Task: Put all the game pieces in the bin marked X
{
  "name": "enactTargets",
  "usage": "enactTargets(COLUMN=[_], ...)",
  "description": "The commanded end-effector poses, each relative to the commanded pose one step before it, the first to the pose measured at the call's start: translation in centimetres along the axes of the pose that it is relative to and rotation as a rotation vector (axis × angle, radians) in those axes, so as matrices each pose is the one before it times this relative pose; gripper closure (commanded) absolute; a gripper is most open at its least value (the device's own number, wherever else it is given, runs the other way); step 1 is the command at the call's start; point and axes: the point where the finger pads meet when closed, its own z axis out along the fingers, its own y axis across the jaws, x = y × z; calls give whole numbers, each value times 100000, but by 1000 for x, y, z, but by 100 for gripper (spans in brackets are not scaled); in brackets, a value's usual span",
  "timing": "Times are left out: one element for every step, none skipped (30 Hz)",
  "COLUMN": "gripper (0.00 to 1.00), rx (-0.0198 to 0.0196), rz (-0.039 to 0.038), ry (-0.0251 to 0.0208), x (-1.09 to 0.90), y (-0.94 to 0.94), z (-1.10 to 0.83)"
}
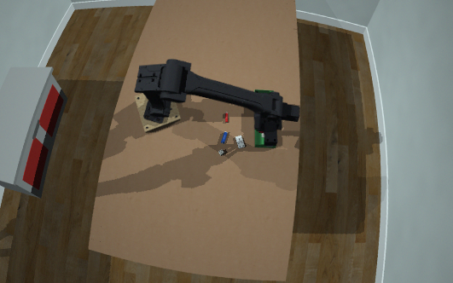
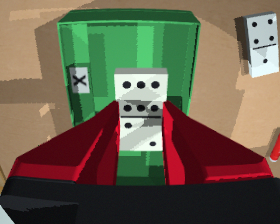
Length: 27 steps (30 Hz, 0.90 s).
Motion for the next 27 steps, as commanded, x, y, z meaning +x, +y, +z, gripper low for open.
enactTargets(gripper=[80, 80, 80, 80, 80, 80, 80, 80, 80, 80, 80, 80, 80, 80, 80, 80, 80, 80, 80, 80, 80, 80, 80, 80, 80, 80, 80], rx=[-3692, 0, 0, -1698, 1421, 1749, 0, 0, 1506, 413, 2, 2, 2, 1, 1, -344, -195, 353, 190, 1, 1, -85, -349, 0, 0, -922, 1369], rz=[2359, 0, 0, 1701, 272, 84, 0, 0, -510, -353, -596, -591, -590, -215, -1, 114, 64, -119, -64, -1, -1, 27, 115, 0, 0, 306, -454], ry=[-667, 0, 0, -358, -38, 16, 0, 0, 136, 58, 27, 27, 27, 27, 28, -10, 6, 66, 49, 28, 28, 18, -41, 0, 0, -140, 192], x=[-400, -5, -4, -142, -148, -63, 0, 0, 209, 62, 6, 6, 6, 6, 6, -46, -24, 58, 34, 5, 5, -8, -53, 0, 0, -147, 214], y=[1528, 9, 9, 1229, -657, -830, 0, 0, -760, -210, -4, -4, -4, -4, -4, 171, 96, -185, -101, -4, -4, 40, 178, 0, 0, 346, -591], z=[-1275, 0, 0, 219, 651, 738, 0, 0, 640, 321, 202, 202, 202, 202, 202, 103, 147, 301, 255, 202, 202, 178, 105, 0, 0, -99, 617])
